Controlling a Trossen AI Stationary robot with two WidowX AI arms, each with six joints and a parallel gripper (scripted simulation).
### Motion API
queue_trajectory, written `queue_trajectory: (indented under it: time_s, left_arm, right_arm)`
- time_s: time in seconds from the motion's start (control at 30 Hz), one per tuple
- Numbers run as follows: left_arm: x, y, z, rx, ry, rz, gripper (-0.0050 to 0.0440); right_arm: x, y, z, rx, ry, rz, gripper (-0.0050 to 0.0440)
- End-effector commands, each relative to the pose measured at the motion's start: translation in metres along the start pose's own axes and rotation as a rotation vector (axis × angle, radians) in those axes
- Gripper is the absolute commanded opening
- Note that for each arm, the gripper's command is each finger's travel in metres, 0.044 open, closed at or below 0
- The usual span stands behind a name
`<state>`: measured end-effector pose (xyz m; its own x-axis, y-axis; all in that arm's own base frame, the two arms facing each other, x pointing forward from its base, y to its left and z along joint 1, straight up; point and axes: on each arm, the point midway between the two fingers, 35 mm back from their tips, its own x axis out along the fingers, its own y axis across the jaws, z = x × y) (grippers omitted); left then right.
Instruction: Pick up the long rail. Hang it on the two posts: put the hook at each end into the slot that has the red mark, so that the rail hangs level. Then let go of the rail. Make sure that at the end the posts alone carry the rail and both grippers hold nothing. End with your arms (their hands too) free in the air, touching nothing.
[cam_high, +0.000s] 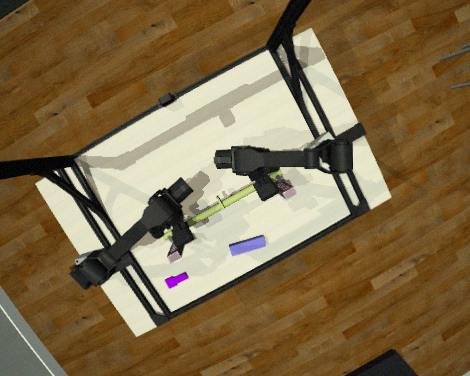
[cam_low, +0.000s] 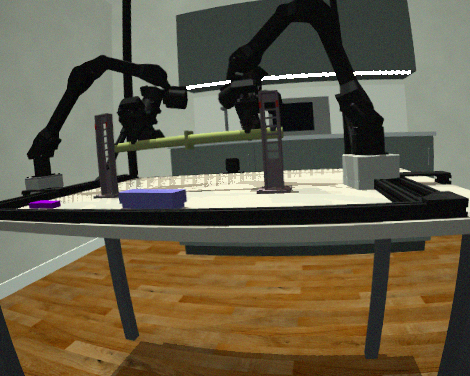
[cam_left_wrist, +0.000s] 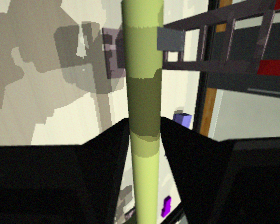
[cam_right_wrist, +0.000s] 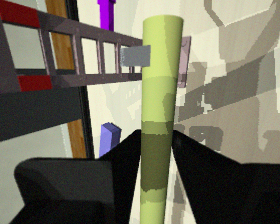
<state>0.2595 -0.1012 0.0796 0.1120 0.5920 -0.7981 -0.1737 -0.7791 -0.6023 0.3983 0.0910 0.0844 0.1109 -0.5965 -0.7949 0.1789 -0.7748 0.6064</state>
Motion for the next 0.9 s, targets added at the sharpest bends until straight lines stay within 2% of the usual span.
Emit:
queue_trajectory:
  time_s: [0.0,0.4,0.87]
  left_arm:
    - [-0.010,-0.008,-0.001,-0.001,0.007,0.001,0.0000]
    - [-0.039,-0.034,0.001,0.000,0.005,-0.001,0.0000]
    - [-0.044,-0.038,0.001,0.000,0.005,-0.001,0.0000]
  right_arm:
    - [-0.012,0.009,0.000,-0.001,0.008,-0.006,0.0000]
    - [-0.040,0.033,0.002,0.000,0.011,-0.005,0.0000]
    - [-0.046,0.038,0.002,-0.010,0.016,-0.004,0.0000]
